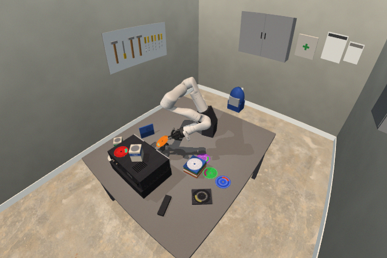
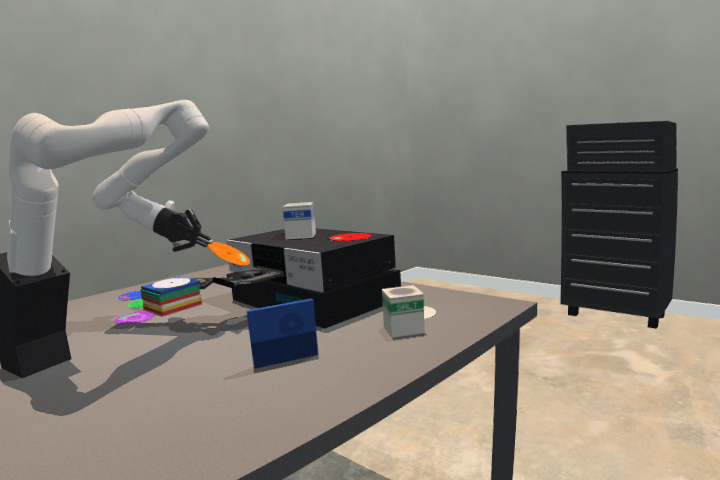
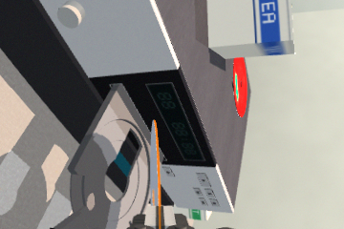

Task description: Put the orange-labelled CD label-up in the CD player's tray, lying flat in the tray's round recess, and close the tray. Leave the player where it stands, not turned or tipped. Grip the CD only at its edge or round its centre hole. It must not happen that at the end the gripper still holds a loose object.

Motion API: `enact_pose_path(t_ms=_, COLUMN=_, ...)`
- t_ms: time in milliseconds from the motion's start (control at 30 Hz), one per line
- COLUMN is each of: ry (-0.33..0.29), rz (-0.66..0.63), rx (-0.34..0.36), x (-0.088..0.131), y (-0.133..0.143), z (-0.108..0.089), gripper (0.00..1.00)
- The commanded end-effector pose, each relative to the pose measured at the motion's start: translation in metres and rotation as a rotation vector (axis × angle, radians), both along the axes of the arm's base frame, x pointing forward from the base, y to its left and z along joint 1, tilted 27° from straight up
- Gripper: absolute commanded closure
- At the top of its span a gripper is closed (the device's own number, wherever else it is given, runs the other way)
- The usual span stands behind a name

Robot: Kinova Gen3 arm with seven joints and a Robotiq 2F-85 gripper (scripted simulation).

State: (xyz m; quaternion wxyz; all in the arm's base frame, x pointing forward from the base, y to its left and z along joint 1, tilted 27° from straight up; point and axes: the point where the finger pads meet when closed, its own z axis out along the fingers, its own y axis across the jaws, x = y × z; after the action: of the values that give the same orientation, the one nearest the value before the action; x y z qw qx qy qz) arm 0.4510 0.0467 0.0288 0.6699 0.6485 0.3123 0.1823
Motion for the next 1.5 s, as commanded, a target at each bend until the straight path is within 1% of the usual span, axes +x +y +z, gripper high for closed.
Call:
enact_pose_path(t_ms=0, ry=-0.001, rz=0.001, rx=0.001, x=0.000, y=0.001, z=0.001, gripper=0.89)
enact_pose_path(t_ms=733, ry=-0.001, rz=0.001, rx=0.001, x=0.002, y=-0.001, z=0.001, gripper=0.89)
enact_pose_path(t_ms=900, ry=-0.001, rz=0.001, rx=0.001, x=0.009, y=-0.009, z=0.001, gripper=0.89)
enact_pose_path(t_ms=1100, ry=-0.001, rz=0.001, rx=0.001, x=0.023, y=-0.025, z=0.001, gripper=0.89)
enact_pose_path(t_ms=1167, ry=-0.001, rz=0.001, rx=0.001, x=0.023, y=-0.025, z=0.001, gripper=0.89)
enact_pose_path(t_ms=1467, ry=-0.001, rz=0.001, rx=0.001, x=0.039, y=-0.043, z=0.001, gripper=0.89)
